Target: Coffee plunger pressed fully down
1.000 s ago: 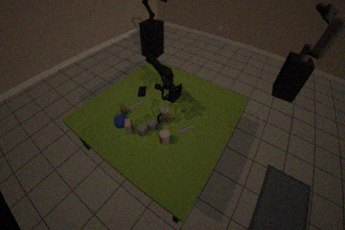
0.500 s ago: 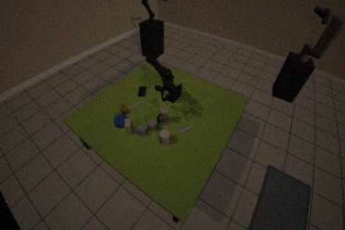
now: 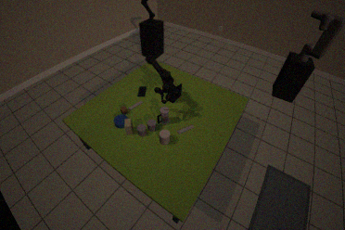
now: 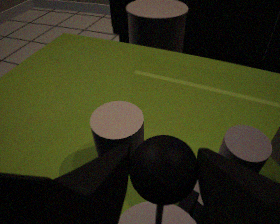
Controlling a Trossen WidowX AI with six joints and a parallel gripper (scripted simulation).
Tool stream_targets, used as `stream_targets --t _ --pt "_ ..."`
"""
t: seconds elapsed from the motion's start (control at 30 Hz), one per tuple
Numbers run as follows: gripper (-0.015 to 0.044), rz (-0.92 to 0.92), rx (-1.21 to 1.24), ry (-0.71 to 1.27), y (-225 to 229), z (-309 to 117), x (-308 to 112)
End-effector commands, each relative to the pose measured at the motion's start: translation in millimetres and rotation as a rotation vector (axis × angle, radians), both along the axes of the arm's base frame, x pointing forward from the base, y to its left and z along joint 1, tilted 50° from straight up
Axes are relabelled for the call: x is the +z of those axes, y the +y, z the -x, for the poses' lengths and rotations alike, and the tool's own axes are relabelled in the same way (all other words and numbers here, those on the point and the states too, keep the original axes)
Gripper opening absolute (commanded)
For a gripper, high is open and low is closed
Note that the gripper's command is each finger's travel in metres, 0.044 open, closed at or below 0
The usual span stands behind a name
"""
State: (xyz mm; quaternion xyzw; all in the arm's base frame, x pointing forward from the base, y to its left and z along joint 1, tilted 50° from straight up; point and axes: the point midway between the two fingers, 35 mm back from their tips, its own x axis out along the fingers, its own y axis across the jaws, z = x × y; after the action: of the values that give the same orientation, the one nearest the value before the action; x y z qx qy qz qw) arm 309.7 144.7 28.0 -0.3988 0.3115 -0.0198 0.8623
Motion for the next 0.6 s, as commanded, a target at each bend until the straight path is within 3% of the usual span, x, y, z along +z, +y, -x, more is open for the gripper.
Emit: stream_targets --t 0.0,0.57 --pt "0.0128 0.028 -0.015 0.043 -18 6 -19" --pt "0.0128 0.03 -0.014 0.041 -39 5 -37"
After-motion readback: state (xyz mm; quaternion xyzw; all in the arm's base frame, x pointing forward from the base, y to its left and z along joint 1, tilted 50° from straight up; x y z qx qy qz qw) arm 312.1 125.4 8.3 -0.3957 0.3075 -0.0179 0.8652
